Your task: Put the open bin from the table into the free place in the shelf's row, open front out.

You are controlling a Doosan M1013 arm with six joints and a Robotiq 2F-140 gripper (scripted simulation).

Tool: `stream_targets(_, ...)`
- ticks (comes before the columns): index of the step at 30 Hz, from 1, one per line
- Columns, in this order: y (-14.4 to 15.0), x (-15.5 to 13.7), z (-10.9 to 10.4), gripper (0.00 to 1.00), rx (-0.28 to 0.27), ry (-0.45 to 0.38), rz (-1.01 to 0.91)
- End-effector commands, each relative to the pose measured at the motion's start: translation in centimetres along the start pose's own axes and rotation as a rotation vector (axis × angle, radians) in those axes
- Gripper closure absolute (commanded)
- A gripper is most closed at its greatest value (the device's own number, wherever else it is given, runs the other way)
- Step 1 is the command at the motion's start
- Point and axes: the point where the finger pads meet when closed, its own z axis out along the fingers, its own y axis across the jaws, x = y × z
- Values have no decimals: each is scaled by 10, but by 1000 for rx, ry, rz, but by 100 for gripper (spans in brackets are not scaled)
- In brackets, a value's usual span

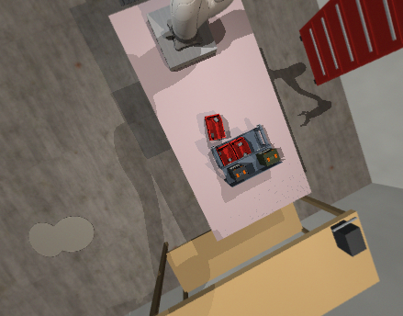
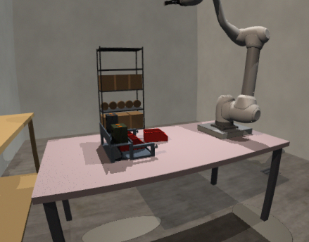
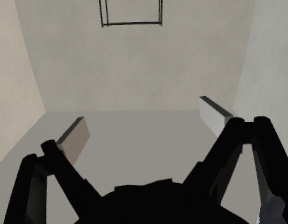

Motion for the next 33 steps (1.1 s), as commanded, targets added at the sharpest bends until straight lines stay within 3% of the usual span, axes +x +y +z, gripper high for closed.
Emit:
stream_targets(1,17,12,-9,0,-48,12,-3)
stream_targets(7,50,36,-31,0,-143,39,-9)
stream_targets(9,50,36,-31,0,-143,39,-9)
stream_targets(24,121,102,-98,0,-367,117,-27)
stream_targets(26,121,102,-98,0,-367,117,-27)
stream_targets(33,147,134,-134,0,-465,159,-37)
